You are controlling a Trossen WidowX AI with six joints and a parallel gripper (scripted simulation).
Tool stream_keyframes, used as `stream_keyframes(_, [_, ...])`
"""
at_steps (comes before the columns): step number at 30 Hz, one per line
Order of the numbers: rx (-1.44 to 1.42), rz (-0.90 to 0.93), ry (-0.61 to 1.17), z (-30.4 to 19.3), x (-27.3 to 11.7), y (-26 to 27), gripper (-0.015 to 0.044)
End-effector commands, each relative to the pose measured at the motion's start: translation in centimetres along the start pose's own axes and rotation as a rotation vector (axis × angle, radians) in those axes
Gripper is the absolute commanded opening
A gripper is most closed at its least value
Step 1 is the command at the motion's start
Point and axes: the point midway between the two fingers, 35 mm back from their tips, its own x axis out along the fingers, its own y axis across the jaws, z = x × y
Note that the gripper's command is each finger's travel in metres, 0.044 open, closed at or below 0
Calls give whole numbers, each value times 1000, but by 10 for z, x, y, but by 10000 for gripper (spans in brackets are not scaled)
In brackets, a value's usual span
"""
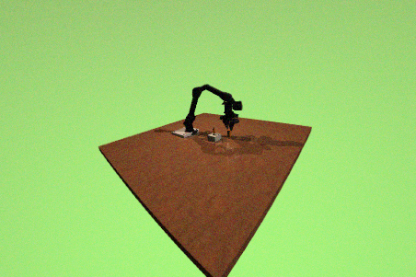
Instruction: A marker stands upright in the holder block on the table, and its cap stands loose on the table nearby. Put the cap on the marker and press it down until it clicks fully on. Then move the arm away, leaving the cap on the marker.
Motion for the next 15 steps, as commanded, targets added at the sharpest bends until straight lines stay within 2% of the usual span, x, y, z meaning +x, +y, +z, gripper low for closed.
stream_keyframes(1, [6, 3, 8, -2, 8, 1, 248])
stream_keyframes(15, [6, 3, 9, -2, 30, 2, 248])
